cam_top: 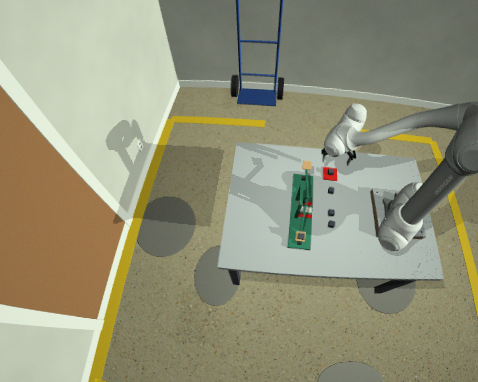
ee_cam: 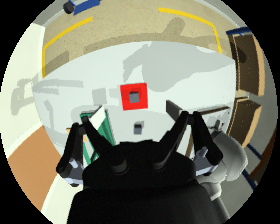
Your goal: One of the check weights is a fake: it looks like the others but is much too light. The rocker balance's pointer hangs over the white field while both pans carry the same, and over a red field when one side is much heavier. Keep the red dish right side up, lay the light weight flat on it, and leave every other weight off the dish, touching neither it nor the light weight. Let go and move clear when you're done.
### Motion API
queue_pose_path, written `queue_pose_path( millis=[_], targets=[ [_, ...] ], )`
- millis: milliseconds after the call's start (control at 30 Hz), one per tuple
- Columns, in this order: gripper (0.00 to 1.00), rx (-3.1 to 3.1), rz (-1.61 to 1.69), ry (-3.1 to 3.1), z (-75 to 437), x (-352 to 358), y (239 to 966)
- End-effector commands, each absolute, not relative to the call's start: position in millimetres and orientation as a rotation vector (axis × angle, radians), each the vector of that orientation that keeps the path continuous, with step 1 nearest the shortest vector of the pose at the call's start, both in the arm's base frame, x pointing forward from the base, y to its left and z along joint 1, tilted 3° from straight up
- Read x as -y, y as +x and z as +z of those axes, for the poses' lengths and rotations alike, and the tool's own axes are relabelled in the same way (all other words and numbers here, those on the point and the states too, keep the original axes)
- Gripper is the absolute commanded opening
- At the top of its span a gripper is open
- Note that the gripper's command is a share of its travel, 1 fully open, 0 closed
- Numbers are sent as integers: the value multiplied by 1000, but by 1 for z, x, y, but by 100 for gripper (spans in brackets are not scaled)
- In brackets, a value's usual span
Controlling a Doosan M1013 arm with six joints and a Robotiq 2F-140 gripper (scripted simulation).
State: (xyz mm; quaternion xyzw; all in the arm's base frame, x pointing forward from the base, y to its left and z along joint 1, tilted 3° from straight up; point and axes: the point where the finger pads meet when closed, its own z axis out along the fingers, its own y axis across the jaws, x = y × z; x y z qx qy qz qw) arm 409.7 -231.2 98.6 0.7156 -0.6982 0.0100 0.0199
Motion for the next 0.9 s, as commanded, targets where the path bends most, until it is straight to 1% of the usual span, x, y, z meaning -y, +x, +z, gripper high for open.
queue_pose_path(
  millis=[0,267,633,867],
  targets=[
    [100,2166,31,2220,100,231,410],
    [100,2166,31,2220,115,230,410],
    [100,2166,31,2220,155,229,410],
    [100,2166,31,2220,162,228,411]
  ],
)
